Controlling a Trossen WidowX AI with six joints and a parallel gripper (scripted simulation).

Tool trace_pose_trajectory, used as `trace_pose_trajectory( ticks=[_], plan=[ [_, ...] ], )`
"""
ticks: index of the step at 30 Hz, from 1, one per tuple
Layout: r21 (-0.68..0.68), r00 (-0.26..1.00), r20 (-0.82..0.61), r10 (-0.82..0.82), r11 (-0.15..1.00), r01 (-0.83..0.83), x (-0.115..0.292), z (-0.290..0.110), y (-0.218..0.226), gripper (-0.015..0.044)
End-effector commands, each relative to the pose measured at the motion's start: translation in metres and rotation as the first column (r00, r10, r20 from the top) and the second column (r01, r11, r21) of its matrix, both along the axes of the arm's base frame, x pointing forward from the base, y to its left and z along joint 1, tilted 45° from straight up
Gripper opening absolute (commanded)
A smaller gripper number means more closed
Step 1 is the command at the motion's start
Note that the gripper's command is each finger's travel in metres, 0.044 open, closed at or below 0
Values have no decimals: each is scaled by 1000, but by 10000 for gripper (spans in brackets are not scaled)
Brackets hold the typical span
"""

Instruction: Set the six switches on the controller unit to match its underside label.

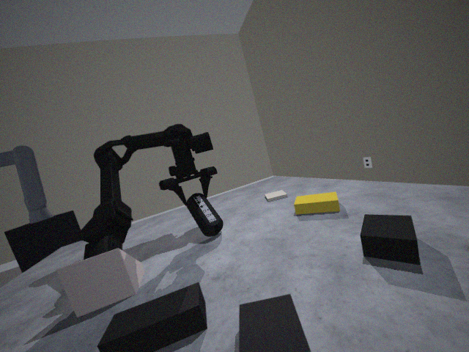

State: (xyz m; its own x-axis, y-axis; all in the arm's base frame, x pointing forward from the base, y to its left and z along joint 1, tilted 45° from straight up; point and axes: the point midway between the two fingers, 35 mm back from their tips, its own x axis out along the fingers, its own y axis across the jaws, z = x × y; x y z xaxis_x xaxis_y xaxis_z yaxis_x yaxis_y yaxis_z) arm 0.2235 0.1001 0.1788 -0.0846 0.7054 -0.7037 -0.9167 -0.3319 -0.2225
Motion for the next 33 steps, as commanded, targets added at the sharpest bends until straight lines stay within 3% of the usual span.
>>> trace_pose_trajectory(
  ticks=[1, 33],
  plan=[
    [-11, 1000, 9, -2, 1000, 2, 5, -2, -6, 336],
    [-12, 1000, 8, -2, 1000, 2, 15, -9, -29, 338]
  ],
)
